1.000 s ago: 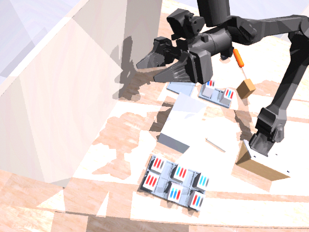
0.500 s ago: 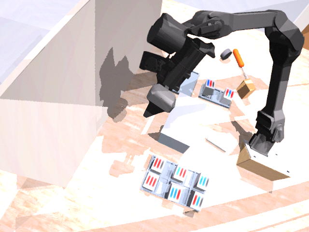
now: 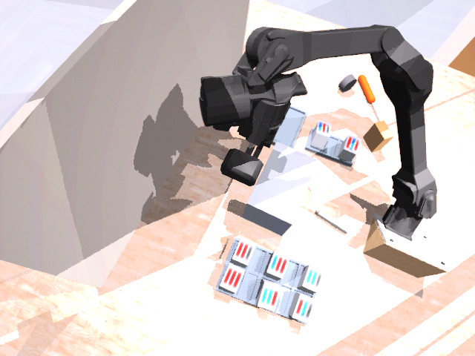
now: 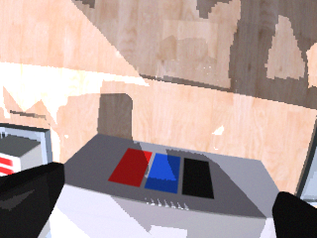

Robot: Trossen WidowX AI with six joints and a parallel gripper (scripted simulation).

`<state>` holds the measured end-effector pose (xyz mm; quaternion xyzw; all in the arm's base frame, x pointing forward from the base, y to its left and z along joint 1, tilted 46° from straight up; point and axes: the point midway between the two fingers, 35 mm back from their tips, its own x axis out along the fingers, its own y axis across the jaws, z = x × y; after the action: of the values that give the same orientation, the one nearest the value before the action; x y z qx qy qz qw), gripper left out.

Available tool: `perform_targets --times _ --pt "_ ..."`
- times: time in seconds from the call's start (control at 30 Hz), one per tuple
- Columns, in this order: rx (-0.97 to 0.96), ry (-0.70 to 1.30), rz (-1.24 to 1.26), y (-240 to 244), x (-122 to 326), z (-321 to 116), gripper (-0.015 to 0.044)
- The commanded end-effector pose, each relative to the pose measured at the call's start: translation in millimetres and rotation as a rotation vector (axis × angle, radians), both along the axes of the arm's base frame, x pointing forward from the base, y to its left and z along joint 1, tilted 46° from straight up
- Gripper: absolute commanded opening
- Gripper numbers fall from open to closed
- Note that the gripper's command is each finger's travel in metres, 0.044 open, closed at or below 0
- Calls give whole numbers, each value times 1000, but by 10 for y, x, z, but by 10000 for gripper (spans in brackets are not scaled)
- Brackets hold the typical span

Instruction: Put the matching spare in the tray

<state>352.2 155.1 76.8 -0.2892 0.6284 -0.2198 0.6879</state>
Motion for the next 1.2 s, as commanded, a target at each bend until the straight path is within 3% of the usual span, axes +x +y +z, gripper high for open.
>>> perform_targets --times 0.0,0.43,0.77,1.0,1.17 --pt "-22 -7 -4 -12 19 21 440" --pt "-22 34 41 79 -41 -44 440" --pt "-71 611 661 1041 -1176 -896 440" --pt "-157 1056 1105 1308 -2248 -1453 440" --pt "-171 1117 1162 1311 -2396 -1521 440"
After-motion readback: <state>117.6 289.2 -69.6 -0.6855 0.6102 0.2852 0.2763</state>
